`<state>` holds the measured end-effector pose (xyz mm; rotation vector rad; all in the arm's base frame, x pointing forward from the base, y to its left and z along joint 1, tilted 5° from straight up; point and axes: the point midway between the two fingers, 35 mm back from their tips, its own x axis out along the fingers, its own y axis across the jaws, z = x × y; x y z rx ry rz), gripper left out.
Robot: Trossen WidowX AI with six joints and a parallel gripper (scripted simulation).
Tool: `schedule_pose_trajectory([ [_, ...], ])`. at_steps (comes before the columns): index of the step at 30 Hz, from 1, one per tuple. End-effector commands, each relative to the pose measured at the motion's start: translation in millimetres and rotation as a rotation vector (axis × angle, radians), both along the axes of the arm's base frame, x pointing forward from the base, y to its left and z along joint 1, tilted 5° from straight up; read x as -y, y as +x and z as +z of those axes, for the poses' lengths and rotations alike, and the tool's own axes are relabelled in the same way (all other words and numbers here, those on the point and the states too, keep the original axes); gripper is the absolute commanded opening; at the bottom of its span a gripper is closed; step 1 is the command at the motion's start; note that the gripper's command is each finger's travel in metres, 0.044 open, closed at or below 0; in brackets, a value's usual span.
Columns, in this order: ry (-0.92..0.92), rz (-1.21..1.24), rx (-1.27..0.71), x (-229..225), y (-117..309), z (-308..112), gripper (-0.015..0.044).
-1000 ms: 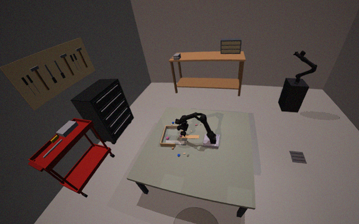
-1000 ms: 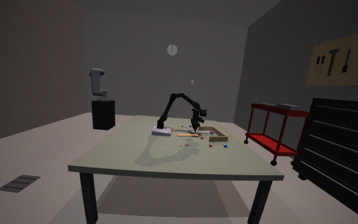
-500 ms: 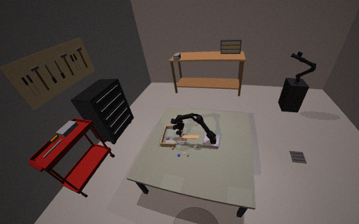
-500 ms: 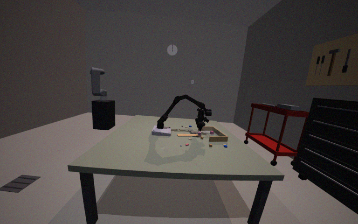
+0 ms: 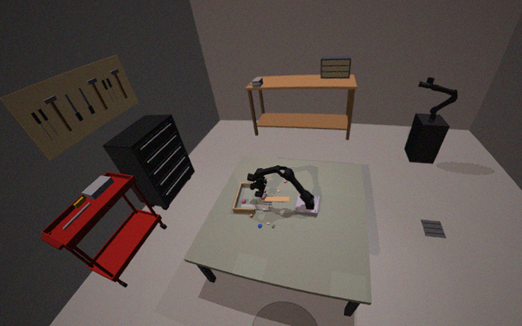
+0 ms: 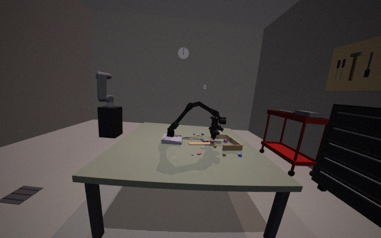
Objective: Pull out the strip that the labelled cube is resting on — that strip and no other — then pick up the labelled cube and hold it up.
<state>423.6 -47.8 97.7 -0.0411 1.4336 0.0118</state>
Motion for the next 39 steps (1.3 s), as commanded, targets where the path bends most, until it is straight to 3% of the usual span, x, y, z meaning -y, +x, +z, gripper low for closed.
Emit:
schedule_pose_trajectory([
  [1,-0.002,-0.005,-0.016,0.2,-1.4,-12.0,0.025],
  [33,-0.002,-0.005,-0.016,0.3,1.2,-43.6,0.025],
  [37,0.001,-0.001,-0.01,0.0,2.7,-41.3,0.0145],
  [39,0.001,-0.001,-0.01,0.0,2.7,-41.3,0.0132],
])
